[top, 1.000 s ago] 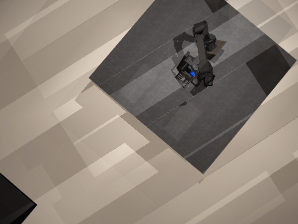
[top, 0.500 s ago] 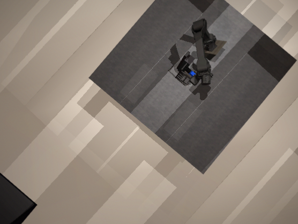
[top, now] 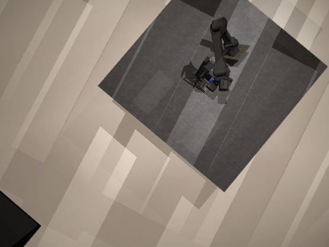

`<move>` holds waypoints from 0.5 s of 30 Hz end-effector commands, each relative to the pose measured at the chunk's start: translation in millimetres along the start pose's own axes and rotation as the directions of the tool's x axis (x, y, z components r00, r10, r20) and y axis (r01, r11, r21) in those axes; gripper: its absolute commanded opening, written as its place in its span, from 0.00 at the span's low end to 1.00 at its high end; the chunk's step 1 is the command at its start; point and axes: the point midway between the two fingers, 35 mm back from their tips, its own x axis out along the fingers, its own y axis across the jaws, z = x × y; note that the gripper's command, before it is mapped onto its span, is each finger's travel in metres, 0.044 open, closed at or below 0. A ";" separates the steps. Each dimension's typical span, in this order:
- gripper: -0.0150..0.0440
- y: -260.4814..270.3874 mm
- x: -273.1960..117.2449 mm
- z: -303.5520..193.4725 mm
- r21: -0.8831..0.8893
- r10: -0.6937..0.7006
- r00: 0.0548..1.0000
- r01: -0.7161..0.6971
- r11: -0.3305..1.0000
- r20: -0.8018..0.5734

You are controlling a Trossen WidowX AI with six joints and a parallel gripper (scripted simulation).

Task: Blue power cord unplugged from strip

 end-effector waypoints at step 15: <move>0.53 3.6 12.1 -6.1 -0.009 0.007 1.000 -0.007 1.000 -0.010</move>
